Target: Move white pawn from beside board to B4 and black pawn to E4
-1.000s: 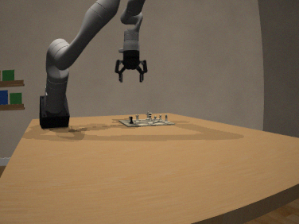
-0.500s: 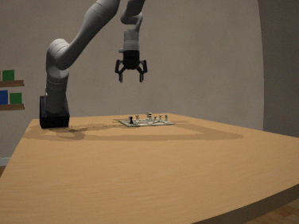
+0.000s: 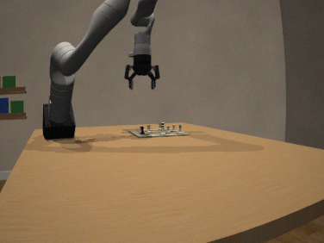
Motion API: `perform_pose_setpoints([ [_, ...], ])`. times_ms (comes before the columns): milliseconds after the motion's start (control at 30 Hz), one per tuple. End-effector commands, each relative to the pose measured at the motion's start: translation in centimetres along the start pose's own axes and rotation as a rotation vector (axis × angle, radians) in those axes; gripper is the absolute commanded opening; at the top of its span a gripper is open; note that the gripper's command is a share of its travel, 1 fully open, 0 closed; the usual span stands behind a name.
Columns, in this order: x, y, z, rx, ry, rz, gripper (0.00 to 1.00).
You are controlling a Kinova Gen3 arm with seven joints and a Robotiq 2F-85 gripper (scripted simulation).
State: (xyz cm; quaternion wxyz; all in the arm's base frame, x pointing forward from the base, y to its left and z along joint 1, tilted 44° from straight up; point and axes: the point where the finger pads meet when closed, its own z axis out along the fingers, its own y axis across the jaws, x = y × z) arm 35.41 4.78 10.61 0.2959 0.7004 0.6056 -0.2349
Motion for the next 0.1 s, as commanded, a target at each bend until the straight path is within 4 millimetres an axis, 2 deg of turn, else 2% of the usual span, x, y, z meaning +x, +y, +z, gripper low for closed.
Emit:
perform_pose_setpoints([
  [0,0.03,0.02,-0.07,-0.001,0.001,0.000,1.00],
  [67,0.03,0.02,-0.07,-0.001,0.001,0.000,1.00],
])
